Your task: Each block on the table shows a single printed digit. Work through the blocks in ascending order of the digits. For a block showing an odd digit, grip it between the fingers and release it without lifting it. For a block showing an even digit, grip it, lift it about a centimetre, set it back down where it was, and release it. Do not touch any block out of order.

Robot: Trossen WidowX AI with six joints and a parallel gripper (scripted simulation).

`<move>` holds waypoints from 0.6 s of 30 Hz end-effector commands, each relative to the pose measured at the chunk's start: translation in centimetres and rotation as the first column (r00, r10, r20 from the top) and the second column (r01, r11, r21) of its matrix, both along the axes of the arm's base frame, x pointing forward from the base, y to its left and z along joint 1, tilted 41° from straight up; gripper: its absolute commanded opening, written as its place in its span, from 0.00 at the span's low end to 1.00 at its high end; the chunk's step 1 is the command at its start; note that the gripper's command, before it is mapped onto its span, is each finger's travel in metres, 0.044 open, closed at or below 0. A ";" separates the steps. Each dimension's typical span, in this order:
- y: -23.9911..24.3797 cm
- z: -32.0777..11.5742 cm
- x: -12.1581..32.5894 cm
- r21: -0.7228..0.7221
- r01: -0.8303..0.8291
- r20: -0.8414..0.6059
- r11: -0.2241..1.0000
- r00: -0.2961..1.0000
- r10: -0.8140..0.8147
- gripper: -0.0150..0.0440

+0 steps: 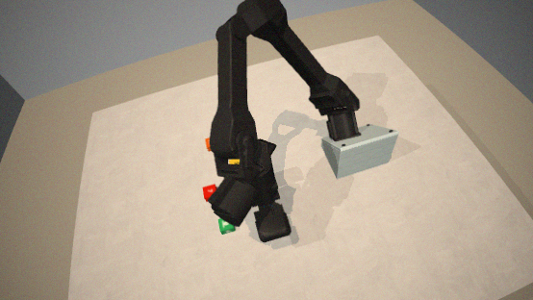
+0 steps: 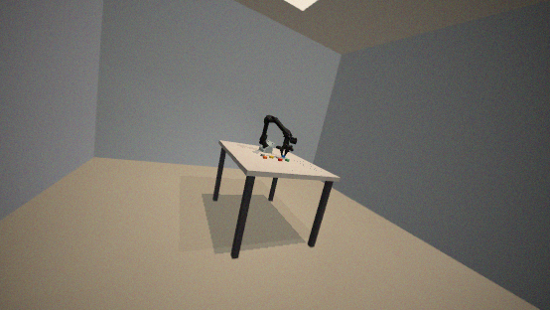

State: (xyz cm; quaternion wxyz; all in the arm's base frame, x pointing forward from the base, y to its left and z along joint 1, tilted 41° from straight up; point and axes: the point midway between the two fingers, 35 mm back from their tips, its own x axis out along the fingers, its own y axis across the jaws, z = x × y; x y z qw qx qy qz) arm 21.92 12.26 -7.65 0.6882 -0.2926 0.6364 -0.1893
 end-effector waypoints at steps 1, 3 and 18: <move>-0.3 -0.4 0.0 0.001 0.002 0.000 1.000 1.000 -0.002 0.46; -0.5 -0.6 0.1 0.001 0.002 0.000 1.000 1.000 -0.002 0.46; -0.9 -1.1 0.1 0.001 0.003 0.000 1.000 1.000 -0.003 0.50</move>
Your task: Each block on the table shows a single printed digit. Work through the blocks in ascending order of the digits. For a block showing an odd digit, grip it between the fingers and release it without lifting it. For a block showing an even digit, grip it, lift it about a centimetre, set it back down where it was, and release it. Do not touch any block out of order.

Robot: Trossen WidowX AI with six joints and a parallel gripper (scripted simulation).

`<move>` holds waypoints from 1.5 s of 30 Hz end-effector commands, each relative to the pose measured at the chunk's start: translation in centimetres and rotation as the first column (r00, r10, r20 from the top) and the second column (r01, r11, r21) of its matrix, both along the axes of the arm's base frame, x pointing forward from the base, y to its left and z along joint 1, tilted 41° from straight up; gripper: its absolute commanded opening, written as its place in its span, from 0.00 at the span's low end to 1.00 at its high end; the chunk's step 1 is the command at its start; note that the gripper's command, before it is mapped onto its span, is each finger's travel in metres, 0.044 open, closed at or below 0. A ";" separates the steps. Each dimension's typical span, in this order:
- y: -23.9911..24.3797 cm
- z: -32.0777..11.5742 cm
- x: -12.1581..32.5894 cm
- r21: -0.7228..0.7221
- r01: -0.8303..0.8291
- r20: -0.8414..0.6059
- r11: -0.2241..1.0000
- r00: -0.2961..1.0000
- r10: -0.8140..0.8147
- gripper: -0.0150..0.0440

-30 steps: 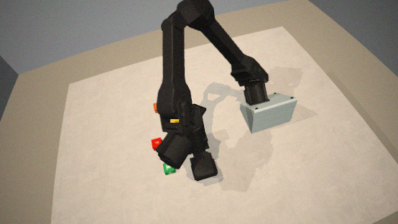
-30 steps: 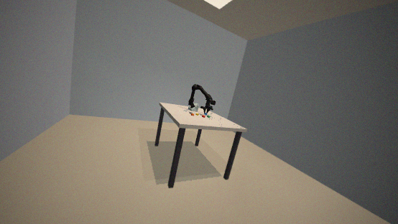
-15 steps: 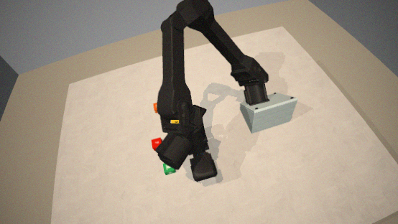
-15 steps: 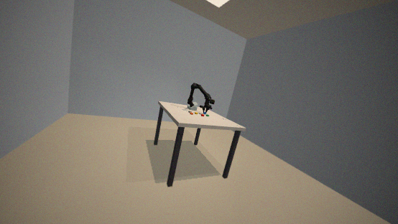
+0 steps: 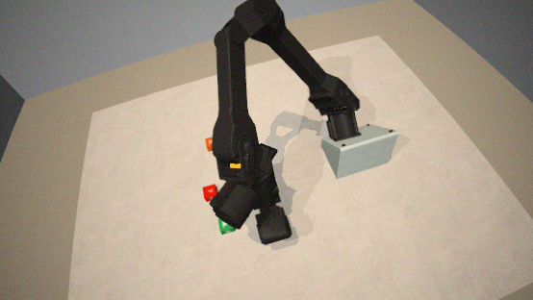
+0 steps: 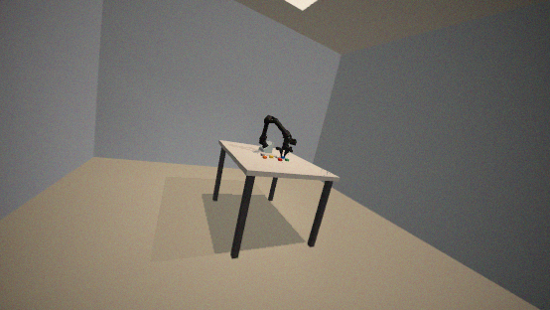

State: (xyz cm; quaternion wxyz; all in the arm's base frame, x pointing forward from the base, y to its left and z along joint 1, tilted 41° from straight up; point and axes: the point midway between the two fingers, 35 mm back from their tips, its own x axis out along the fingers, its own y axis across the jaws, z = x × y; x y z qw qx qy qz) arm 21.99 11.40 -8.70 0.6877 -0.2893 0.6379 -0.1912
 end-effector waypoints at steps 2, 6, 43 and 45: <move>0.0 0.0 0.1 -0.001 -0.005 0.000 1.000 1.000 0.005 0.59; 0.0 0.0 0.1 -0.001 -0.005 0.000 1.000 1.000 0.005 0.77; 0.6 15.7 3.4 0.010 -0.010 -0.003 1.000 1.000 0.010 0.46; -2.4 18.2 4.3 0.002 -0.008 -0.001 1.000 1.000 0.008 0.46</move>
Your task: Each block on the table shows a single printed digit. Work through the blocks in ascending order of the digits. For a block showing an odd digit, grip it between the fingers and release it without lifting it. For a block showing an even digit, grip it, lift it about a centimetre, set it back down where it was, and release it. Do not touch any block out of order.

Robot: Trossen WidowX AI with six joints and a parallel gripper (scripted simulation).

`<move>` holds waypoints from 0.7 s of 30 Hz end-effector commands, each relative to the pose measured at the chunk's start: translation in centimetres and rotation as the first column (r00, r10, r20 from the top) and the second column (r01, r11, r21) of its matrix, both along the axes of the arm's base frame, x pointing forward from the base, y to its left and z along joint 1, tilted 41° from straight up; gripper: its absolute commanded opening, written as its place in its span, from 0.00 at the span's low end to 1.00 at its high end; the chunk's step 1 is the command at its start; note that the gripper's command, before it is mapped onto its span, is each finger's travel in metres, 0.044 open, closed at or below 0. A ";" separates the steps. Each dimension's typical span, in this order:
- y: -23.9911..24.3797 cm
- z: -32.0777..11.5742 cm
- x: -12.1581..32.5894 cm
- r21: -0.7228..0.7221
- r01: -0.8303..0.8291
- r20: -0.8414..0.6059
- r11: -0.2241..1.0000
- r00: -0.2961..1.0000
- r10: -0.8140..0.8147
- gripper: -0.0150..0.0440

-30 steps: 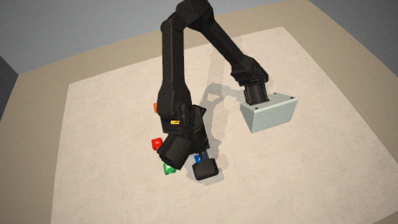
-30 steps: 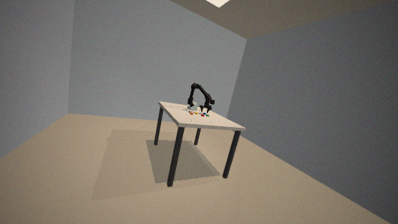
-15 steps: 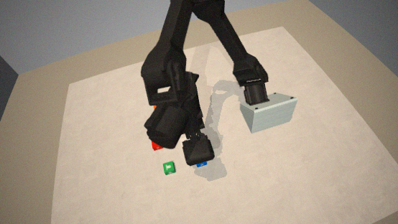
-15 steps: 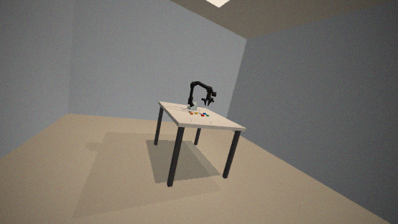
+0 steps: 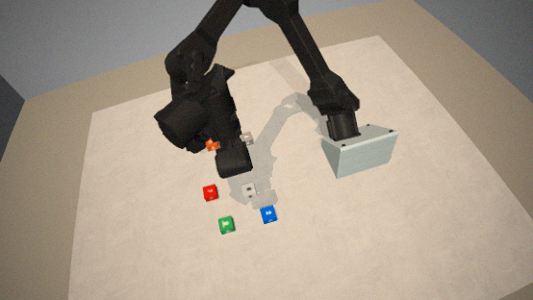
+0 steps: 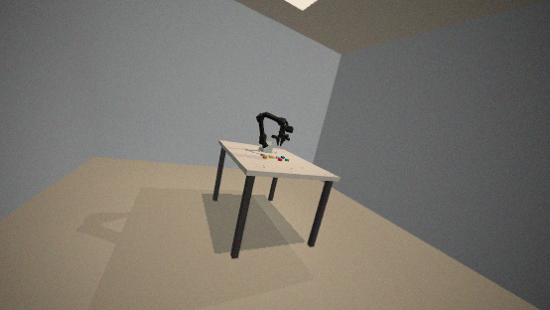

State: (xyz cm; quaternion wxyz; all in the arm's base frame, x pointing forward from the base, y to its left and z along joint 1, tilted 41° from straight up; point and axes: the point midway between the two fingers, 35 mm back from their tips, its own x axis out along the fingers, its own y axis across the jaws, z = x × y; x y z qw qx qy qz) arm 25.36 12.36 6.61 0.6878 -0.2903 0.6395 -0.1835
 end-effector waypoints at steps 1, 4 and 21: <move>-4.6 3.8 1.2 -0.012 0.004 0.007 1.000 1.000 -0.004 0.46; -5.6 4.5 1.3 -0.016 0.006 0.007 1.000 1.000 -0.006 0.46; -10.9 -1.8 2.3 -0.019 0.006 0.009 1.000 1.000 -0.006 0.93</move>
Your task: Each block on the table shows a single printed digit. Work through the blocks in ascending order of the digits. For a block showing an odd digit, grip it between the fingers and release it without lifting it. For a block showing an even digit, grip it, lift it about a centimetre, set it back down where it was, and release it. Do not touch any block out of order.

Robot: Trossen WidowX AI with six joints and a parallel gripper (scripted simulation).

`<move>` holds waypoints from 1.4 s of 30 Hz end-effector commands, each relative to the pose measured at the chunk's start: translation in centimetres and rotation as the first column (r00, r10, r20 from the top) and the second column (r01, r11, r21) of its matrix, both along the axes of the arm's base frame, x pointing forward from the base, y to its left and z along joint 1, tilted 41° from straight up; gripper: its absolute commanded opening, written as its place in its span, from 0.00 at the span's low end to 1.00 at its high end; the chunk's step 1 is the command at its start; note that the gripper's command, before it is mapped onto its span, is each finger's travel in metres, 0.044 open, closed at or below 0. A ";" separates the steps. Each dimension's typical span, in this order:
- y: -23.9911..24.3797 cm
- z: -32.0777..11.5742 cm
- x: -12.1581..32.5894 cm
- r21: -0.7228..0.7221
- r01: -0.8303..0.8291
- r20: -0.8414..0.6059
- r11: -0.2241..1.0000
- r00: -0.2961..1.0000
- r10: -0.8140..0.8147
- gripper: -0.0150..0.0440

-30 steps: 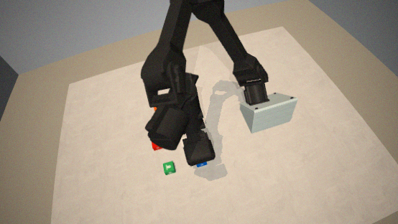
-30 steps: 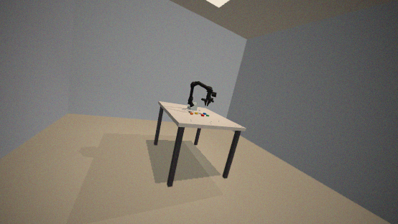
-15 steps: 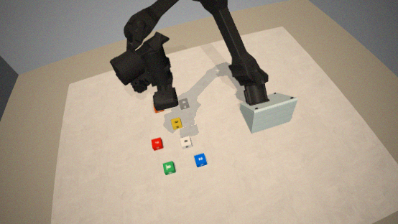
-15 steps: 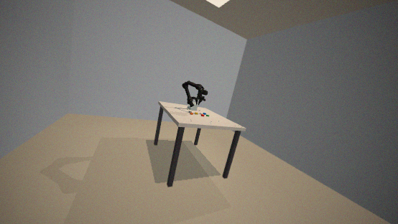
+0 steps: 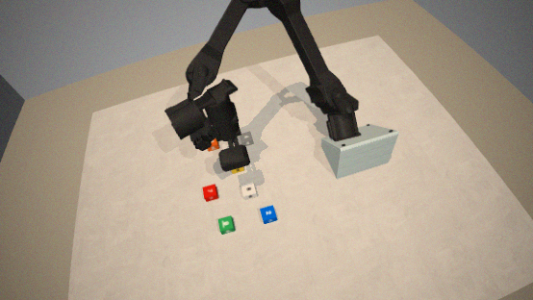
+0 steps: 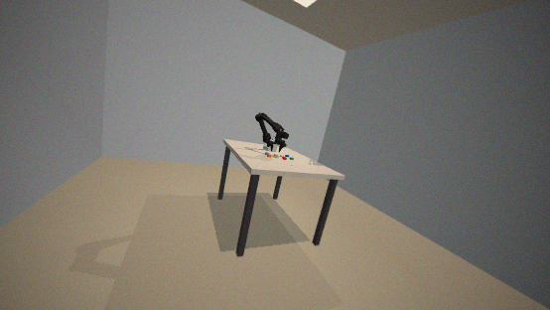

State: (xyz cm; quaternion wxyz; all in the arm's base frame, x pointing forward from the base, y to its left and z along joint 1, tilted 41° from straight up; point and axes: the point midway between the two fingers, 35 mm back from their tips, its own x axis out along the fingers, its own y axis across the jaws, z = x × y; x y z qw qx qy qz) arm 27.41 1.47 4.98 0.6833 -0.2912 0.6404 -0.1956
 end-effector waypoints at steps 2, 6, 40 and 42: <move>-0.2 -0.4 0.3 0.000 -0.012 0.009 1.000 1.000 0.012 0.93; -0.6 -0.9 0.4 0.000 -0.012 0.009 1.000 1.000 0.012 0.93; -2.2 -2.7 0.6 -0.001 -0.012 0.010 1.000 1.000 0.012 0.46; -2.2 -2.7 0.6 -0.001 -0.012 0.010 1.000 1.000 0.012 0.46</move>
